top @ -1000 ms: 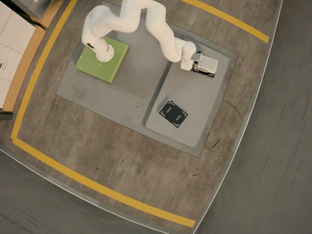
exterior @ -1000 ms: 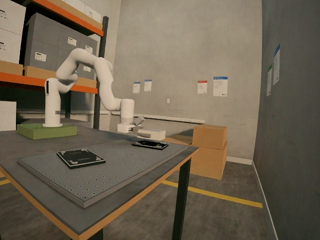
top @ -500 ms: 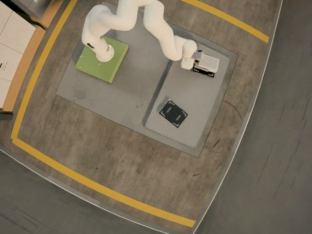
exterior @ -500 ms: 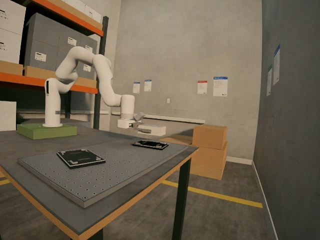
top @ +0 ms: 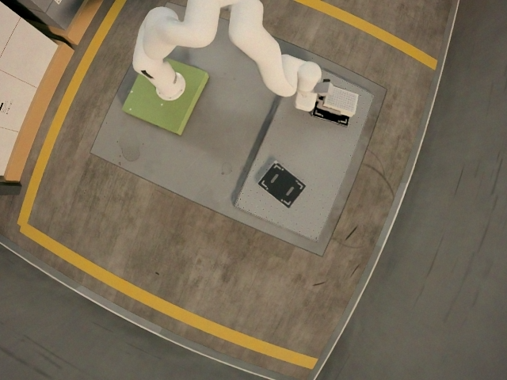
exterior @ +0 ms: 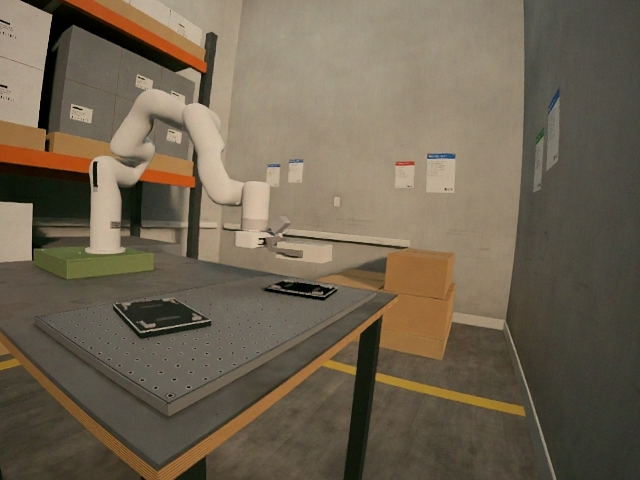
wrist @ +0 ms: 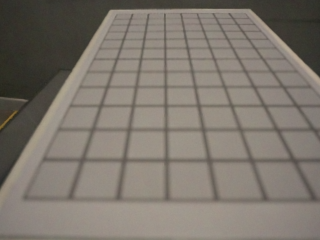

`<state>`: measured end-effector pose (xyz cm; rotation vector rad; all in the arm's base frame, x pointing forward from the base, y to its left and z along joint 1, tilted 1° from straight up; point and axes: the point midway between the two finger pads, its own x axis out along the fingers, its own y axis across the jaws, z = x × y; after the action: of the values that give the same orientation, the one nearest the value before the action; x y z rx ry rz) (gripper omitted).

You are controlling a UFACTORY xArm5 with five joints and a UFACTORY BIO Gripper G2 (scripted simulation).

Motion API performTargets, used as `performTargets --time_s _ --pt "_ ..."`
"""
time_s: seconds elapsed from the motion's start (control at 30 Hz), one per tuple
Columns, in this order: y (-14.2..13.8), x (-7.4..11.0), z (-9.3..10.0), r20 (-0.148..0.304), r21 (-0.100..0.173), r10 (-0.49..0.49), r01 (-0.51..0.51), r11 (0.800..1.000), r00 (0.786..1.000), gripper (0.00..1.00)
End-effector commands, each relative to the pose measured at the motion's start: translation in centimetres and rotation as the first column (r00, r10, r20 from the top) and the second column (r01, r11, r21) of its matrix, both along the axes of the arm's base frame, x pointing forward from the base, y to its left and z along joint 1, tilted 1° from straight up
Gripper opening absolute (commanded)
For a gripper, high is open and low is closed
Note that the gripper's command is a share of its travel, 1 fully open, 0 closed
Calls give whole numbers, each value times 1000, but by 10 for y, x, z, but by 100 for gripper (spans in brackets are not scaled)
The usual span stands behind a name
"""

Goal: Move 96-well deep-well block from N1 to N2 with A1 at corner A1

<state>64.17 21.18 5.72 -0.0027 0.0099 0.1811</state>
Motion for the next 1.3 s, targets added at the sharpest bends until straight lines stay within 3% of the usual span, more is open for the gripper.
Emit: performTargets --time_s 0.0,0.33,0.53,0.6,0.83,1.27 --pt "0 1 5 7 -6 0 0 1000 1000 0" --pt "0 1 5 7 -6 0 0 1000 1000 0" --pt "-19 -2 5 9 -6 -199 199 980 980 0" --pt "-19 -2 5 9 -6 -199 199 980 980 0" --pt "-42 -6 6 11 -6 -400 400 916 916 0" --pt "-79 -11 6 11 -6 -400 400 916 916 0"
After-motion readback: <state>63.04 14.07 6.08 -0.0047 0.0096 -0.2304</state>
